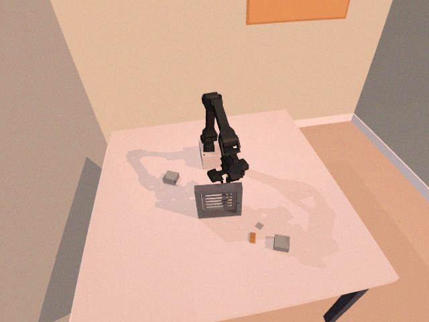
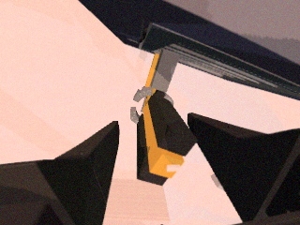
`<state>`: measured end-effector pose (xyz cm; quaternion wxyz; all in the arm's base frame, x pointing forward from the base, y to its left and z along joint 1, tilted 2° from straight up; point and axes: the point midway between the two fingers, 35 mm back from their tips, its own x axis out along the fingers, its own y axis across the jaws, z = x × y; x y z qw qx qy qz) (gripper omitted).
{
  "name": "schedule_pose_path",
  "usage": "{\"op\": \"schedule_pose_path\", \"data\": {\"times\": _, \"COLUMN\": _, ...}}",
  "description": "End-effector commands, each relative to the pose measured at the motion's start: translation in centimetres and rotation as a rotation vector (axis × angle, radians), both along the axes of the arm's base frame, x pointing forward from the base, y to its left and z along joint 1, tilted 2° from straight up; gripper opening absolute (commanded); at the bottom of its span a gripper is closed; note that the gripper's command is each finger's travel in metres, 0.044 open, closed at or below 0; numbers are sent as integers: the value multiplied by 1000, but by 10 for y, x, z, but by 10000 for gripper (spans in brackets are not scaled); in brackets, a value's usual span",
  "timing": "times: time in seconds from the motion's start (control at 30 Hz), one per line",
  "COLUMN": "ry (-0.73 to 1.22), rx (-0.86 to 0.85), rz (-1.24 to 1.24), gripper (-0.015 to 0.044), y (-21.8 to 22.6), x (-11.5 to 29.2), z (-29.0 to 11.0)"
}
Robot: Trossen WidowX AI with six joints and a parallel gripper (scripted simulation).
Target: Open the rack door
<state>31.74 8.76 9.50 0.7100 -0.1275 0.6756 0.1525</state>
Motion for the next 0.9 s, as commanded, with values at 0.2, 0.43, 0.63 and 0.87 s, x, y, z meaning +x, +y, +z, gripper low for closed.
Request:
{"op": "schedule_pose_path", "data": {"times": 0.2, "ry": 24, "rx": 18, "rz": -561, "gripper": 297, "y": -1, "x": 0, "z": -1}}
{"op": "schedule_pose_path", "data": {"times": 0.43, "ry": 39, "rx": 32, "rz": -908, "gripper": 297, "y": -1, "x": 0, "z": -1}}
{"op": "schedule_pose_path", "data": {"times": 0.63, "ry": 51, "rx": 44, "rz": -1204, "gripper": 297, "y": -1, "x": 0, "z": -1}}
{"op": "schedule_pose_path", "data": {"times": 0.87, "ry": 66, "rx": 58, "rz": -1551, "gripper": 297, "y": -1, "x": 0, "z": -1}}
